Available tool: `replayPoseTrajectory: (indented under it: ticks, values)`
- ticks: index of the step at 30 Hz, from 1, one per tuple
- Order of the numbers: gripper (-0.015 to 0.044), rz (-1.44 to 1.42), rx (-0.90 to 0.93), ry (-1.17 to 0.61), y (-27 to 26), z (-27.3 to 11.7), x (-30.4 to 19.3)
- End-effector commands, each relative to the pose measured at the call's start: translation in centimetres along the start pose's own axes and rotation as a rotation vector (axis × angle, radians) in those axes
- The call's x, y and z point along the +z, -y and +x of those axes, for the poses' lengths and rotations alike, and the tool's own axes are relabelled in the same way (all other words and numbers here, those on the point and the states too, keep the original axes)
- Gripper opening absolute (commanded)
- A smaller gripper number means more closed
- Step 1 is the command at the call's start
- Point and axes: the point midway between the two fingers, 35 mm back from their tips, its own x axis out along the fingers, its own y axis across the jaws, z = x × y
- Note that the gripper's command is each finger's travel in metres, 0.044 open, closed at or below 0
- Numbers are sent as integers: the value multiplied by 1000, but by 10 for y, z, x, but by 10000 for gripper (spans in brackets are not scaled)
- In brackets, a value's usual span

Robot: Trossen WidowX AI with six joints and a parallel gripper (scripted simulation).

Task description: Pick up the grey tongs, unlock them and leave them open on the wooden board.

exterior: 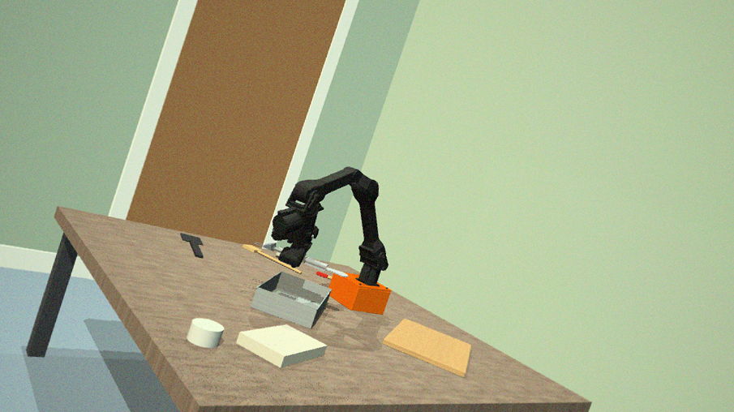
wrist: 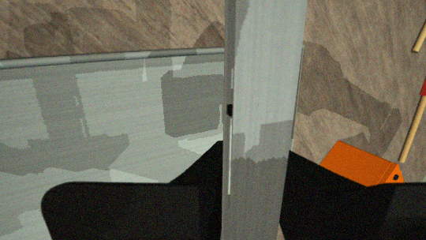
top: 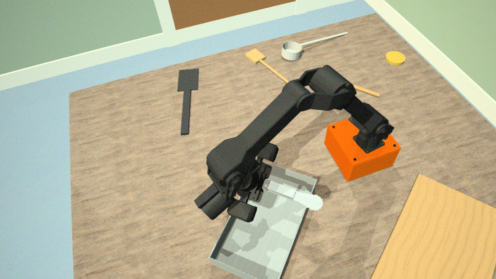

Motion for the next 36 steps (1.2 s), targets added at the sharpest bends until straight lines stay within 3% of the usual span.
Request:
replayPoseTrajectory:
  ticks: [1, 10, 36]
  values:
    - [-150, -4, -15, -5, 4, -3, -1]
    - [-150, 21, 27, -13, 4, -2, -1]
    - [-150, 248, 484, -69, 6, 3, 10]
